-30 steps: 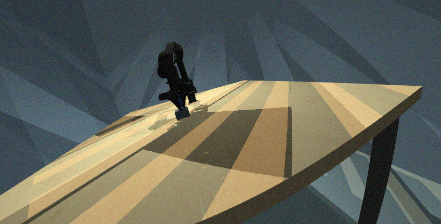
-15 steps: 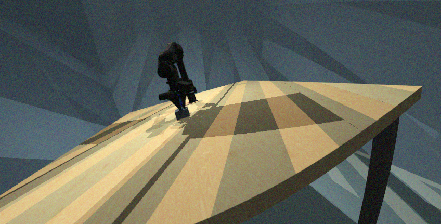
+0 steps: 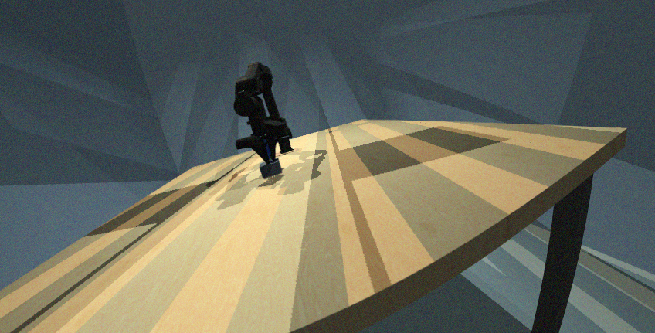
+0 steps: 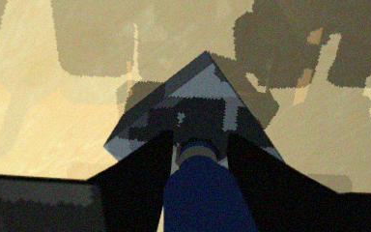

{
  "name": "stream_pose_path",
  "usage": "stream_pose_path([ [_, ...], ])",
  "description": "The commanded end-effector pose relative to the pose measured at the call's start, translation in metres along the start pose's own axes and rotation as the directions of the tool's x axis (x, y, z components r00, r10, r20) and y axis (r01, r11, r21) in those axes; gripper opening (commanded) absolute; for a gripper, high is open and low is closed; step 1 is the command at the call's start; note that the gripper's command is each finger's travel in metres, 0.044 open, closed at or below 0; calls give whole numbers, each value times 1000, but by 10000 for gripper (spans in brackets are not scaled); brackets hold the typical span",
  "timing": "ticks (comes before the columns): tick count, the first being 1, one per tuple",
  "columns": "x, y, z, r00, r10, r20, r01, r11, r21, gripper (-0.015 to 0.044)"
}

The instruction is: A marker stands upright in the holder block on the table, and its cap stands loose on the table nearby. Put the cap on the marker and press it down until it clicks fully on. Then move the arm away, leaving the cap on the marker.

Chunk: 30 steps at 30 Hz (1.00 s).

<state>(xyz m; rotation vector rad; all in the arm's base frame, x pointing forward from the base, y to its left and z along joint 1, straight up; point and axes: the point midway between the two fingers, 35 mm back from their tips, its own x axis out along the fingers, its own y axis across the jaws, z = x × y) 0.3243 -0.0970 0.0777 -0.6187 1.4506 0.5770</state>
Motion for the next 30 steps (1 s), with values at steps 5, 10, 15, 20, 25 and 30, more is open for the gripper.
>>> stream_pose_path([
  [5,7,2,-1,1000,11,-6,-11,1000,5,0],
  [10,7,2,-1,1000,11,-6,-11,1000,5,0],
  [15,7,2,-1,1000,11,-6,-11,1000,5,0],
  [20,0,0,0,1000,0,0,0,1000,0,53],
  [25,0,0,0,1000,0,0,0,1000,0,184],
  [30,0,0,0,1000,0,0,0,1000,0,315],
])
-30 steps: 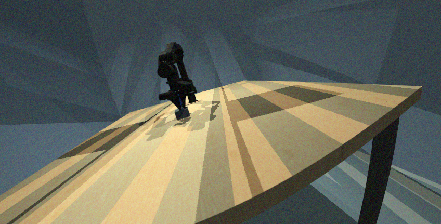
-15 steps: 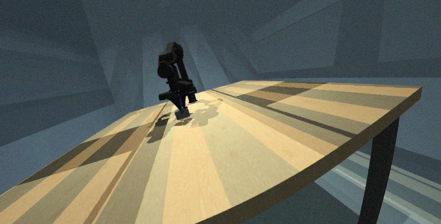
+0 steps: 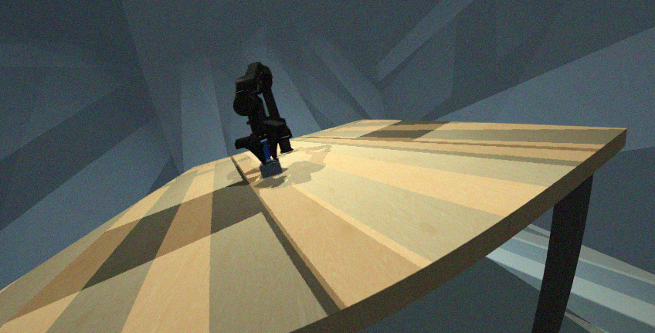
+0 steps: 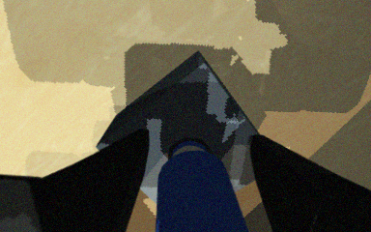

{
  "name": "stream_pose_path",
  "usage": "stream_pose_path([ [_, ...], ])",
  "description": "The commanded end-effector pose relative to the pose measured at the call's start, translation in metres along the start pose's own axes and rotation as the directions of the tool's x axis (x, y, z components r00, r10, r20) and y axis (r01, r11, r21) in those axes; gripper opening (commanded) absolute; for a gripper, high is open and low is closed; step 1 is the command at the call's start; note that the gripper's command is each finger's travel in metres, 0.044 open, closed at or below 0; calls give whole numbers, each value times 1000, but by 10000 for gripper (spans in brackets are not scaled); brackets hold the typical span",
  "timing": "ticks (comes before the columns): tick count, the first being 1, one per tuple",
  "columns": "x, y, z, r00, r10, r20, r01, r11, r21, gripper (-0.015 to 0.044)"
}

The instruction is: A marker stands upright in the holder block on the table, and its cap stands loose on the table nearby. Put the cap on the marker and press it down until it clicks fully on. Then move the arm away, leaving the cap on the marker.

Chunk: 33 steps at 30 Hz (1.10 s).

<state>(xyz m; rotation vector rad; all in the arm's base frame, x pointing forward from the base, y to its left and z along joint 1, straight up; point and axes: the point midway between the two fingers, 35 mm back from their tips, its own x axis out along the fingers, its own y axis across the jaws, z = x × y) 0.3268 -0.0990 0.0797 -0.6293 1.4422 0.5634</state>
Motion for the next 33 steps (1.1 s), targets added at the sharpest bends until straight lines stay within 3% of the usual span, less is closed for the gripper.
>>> stream_pose_path([
  [1,2,3,0,1000,17,-2,-17,1000,-1,341],
  [5,2,3,0,1000,17,-2,-17,1000,-1,440],
  [8,-6,2,0,1000,15,-2,-15,1000,-1,440],
  [14,-73,-3,1,1000,-2,1,2,1000,0,440],
  [18,-75,-3,1,1000,-2,1,2,1000,0,440],
  [20,-77,-3,0,1000,0,0,0,998,62,387],
  [23,-85,-4,-3,1000,9,-3,-8,945,327,309],
  [28,-99,-4,-8,1000,26,-8,-12,696,718,177],
  [33,-101,-4,-9,1000,28,-9,-11,650,760,46],
])
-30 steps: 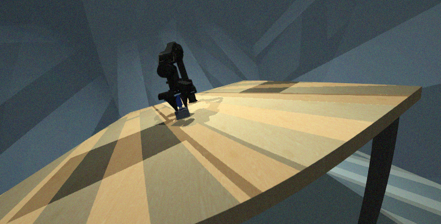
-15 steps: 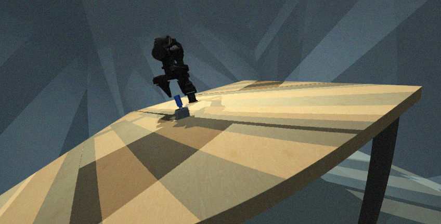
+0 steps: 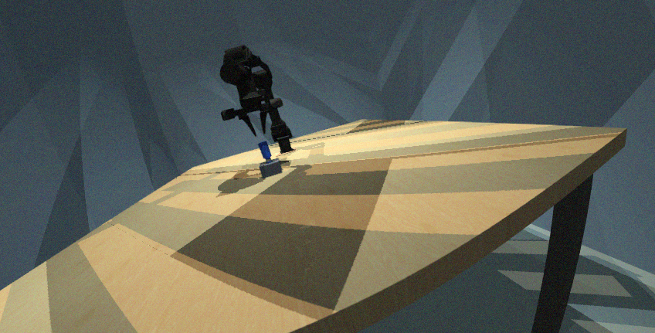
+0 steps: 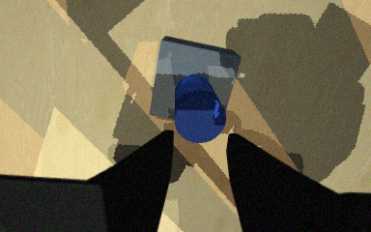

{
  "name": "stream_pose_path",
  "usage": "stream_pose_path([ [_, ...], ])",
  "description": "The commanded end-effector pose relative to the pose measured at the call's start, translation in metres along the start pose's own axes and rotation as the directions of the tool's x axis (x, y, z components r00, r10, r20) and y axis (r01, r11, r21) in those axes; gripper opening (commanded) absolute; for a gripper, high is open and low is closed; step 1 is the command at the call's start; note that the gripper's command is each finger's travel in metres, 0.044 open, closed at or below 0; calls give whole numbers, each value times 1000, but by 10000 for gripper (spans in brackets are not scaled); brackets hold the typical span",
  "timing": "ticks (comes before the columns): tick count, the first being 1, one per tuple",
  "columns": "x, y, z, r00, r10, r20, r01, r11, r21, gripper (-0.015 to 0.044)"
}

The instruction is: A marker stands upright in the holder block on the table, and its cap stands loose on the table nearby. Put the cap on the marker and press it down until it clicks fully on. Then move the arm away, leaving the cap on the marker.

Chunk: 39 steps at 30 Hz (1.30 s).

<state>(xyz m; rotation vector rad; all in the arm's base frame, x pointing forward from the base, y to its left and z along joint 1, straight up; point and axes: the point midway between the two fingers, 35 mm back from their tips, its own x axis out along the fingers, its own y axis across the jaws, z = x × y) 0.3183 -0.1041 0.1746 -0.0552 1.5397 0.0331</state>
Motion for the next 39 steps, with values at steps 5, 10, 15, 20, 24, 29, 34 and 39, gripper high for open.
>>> stream_pose_path([
  [5,-6,-1,-1,1000,5,-1,-5,989,151,0],
  [10,-6,-1,-1,1000,5,-1,-5,989,151,0],
  [15,-4,-1,-1,1000,5,-1,-5,989,151,0],
  [20,2,-1,-1,1000,5,-1,-5,989,151,0],
  [24,7,-1,-1,1000,5,-1,-5,989,151,0],
  [29,14,-1,-1,1000,5,-1,-5,989,151,0],
  [34,21,-1,-1,1000,5,-1,-5,989,151,0],
  [39,27,-1,-1,1000,5,-1,-5,989,151,0],
])
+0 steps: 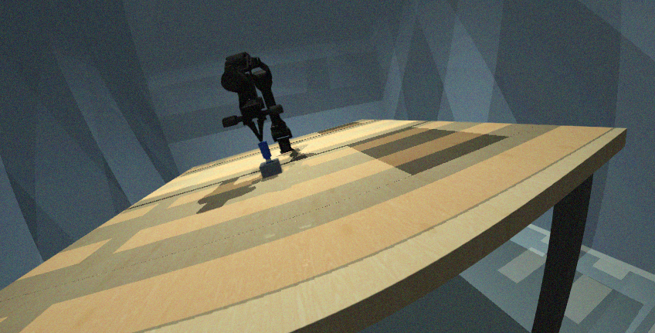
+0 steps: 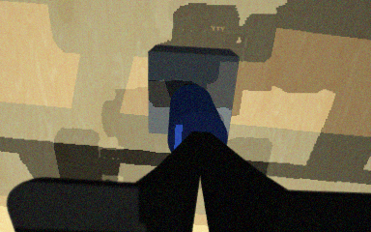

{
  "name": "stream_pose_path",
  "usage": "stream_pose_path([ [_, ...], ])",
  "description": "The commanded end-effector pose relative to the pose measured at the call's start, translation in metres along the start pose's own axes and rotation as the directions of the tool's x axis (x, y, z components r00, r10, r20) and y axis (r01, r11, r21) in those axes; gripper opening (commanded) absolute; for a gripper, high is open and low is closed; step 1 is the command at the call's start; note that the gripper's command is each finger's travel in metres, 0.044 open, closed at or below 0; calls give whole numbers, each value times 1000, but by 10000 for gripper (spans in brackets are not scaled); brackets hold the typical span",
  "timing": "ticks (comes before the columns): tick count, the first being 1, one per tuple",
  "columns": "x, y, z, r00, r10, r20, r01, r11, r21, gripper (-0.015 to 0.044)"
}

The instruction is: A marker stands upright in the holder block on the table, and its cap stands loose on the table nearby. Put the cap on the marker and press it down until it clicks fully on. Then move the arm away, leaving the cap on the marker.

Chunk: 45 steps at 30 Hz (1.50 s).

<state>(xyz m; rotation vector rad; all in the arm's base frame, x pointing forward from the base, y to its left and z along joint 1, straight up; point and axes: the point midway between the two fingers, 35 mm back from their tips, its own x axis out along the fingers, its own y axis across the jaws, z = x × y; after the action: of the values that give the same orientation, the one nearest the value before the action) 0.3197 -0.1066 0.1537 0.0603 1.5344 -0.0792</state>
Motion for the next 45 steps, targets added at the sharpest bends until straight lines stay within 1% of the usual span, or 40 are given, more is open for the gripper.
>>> stream_pose_path([
  [1,7,1,-1,1000,5,-5,-5,1000,6,0],
  [14,14,1,-1,1000,5,-5,-5,1000,6,0],
  [15,9,0,1,1000,-2,10,2,1000,1,0],
  [21,7,0,1,1000,-2,12,2,1000,1,0],
  [23,-10,-1,3,1000,-5,25,5,1000,1,0],
  [28,-72,0,0,997,-16,72,16,1000,1,0],
  [30,-80,0,-1,997,-18,78,18,1000,1,0],
  [33,-80,0,-1,997,-18,78,18,1000,1,0],
  [45,-80,0,-1,997,-18,78,18,1000,1,315],
])
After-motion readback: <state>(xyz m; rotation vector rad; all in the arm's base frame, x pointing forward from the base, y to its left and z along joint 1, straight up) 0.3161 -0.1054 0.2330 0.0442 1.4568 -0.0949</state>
